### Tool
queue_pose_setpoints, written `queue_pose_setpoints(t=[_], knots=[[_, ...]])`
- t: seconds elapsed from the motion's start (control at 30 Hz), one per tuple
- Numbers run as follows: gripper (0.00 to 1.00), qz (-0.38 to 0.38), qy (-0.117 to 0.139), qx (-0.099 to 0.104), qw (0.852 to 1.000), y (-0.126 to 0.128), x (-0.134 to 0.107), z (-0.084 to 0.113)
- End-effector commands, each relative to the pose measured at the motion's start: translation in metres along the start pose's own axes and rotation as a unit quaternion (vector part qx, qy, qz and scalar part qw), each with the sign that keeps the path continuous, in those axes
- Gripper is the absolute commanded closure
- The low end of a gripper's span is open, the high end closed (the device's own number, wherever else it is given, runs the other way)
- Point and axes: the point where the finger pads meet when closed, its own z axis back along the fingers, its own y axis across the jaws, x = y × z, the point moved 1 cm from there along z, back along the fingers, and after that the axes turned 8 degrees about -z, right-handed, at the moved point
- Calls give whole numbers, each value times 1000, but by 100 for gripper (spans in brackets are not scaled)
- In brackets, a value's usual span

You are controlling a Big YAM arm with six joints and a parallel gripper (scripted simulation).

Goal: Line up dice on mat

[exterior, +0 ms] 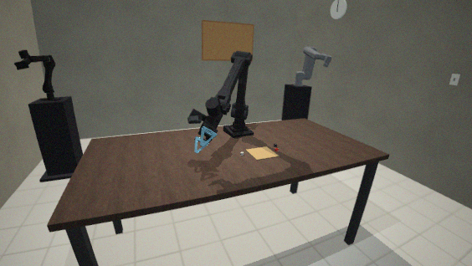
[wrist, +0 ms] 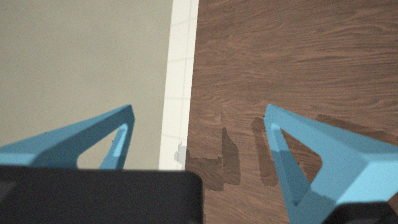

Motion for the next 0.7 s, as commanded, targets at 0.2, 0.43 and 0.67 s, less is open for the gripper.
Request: queue_pose_setpoints(t=[0.2,0.43,0.67], knots=[[0,178,108,-15,978,22,-119,67],[0,308,197,-30,930,7,-206,129],[0,433,277,-35,857,-21,-272,200]])
